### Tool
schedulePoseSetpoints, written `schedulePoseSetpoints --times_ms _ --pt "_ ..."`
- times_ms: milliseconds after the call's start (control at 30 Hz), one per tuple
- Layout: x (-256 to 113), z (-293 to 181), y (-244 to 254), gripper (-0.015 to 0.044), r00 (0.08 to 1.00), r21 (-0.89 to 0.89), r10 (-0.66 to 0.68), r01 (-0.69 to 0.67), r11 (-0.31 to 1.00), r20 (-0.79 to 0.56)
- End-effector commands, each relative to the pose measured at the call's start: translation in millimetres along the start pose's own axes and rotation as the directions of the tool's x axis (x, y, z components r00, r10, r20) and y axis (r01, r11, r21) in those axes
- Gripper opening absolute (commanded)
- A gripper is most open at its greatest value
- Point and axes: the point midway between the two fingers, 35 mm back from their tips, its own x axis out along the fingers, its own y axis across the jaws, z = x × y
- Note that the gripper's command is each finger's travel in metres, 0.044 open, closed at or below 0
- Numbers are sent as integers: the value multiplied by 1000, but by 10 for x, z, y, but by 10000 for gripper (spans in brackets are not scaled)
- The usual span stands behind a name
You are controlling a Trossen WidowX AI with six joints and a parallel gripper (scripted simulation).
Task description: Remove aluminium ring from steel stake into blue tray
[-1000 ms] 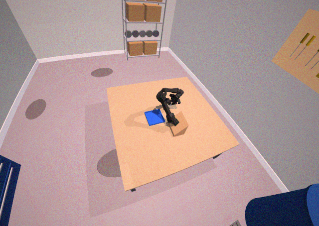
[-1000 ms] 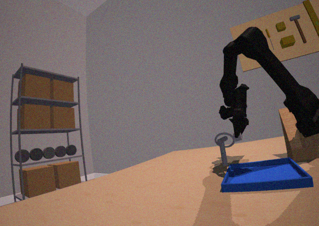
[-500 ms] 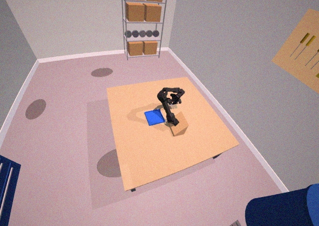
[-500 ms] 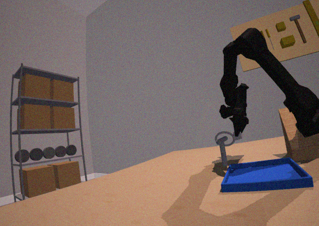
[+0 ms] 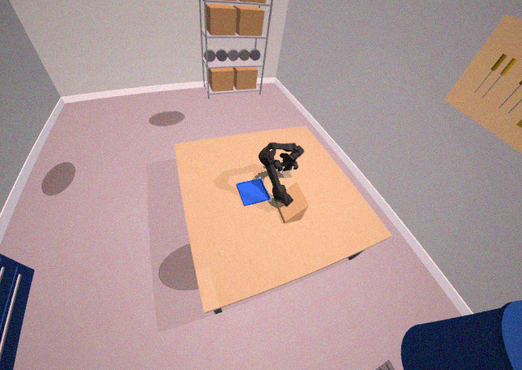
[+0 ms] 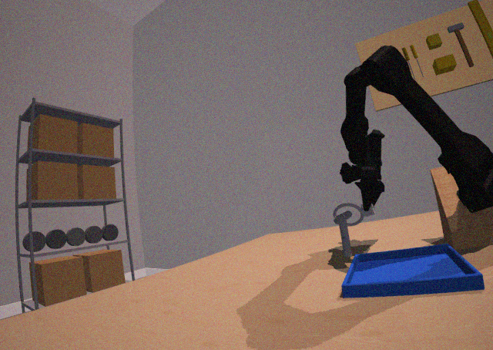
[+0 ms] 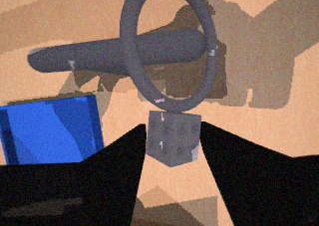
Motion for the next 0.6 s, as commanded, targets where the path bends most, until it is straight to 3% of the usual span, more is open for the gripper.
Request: schedulePoseSetpoints --times_ms 0,567 --pt "-20 13 -38 0 1000 -6 -2 2 1000 2" --pt "-47 18 -150 0 1000 -6 -3 3 1000 2"
